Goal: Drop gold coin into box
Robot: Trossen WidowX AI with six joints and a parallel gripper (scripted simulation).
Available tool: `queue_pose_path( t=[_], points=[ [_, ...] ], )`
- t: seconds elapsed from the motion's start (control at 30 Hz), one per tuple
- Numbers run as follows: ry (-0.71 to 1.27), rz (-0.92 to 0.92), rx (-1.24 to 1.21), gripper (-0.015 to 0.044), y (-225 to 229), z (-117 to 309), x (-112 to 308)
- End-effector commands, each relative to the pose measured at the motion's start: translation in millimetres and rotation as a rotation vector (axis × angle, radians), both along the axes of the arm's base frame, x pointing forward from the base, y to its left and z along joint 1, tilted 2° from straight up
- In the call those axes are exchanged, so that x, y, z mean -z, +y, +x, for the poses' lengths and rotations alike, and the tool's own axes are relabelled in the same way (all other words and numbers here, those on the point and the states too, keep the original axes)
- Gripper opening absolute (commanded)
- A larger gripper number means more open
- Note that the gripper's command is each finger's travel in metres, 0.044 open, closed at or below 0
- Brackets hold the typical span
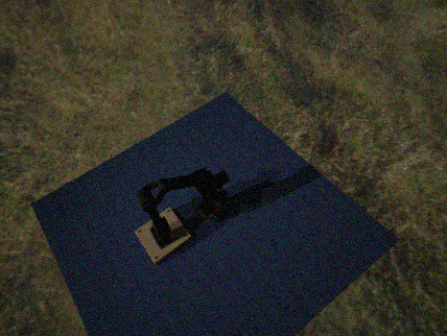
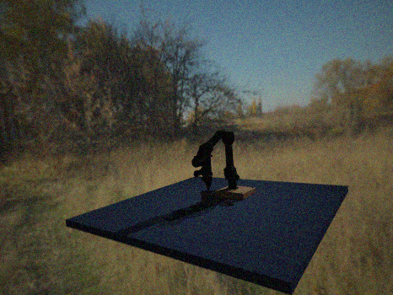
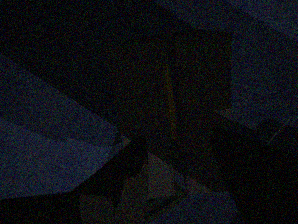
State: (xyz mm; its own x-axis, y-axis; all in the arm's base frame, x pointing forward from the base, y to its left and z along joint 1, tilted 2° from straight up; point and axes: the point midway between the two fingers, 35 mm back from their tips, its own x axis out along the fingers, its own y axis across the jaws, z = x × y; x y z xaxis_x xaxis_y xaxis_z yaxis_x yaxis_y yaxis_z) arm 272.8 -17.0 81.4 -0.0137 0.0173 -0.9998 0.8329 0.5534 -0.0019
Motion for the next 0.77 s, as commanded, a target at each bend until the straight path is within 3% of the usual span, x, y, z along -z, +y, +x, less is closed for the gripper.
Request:
queue_pose_path(
  t=[0.0, 0.33, 0.43, 0.73],
  points=[
    [-0.001, 0.0, 0.0, 0.0187, 0.0, 0.2, -1.0],
    [0.003, 0.0, 0.0, 0.044, -0.4, 0.1, -27.7],
    [0.011, 0.001, 0.001, 0.044, -0.6, -3.3, -59.1],
    [0.012, 0.001, 0.001, 0.044, -0.6, -3.7, -61.6]
  ],
)
